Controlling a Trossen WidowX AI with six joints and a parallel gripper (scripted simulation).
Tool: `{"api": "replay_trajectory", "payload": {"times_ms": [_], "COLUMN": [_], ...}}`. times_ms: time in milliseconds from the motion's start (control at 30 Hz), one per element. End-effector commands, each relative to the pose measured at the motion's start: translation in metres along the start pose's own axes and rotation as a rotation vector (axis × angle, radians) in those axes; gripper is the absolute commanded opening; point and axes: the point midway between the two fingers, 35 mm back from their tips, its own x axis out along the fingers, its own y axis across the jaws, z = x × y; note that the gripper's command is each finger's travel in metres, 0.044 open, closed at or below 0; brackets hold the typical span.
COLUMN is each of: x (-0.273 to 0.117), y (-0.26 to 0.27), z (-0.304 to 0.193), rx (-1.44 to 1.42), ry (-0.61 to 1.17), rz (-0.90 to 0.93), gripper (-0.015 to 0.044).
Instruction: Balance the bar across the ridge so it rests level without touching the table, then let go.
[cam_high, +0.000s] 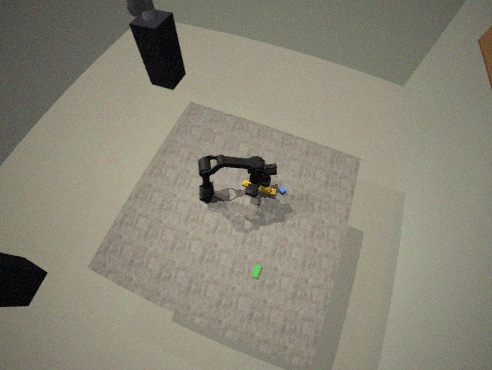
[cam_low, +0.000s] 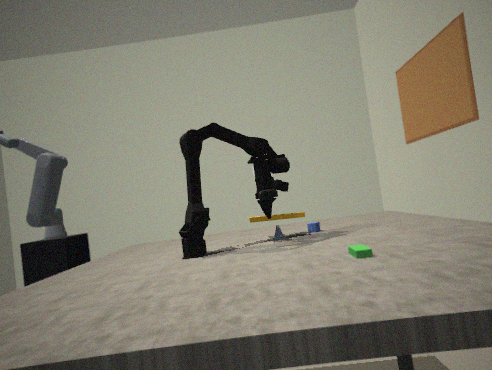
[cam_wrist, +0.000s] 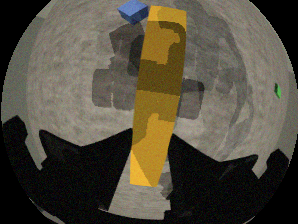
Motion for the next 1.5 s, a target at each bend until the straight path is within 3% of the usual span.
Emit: {"api": "replay_trajectory", "payload": {"times_ms": [0, 1467], "x": [0.0069, 0.0167], "y": [-0.0002, -0.0004], "z": [-0.0005, -0.0008], "rx": [0.005, 0.005], "ry": [0.002, 0.002], "rz": [-0.001, -0.001], "gripper": [0.0000, 0.0000]}}
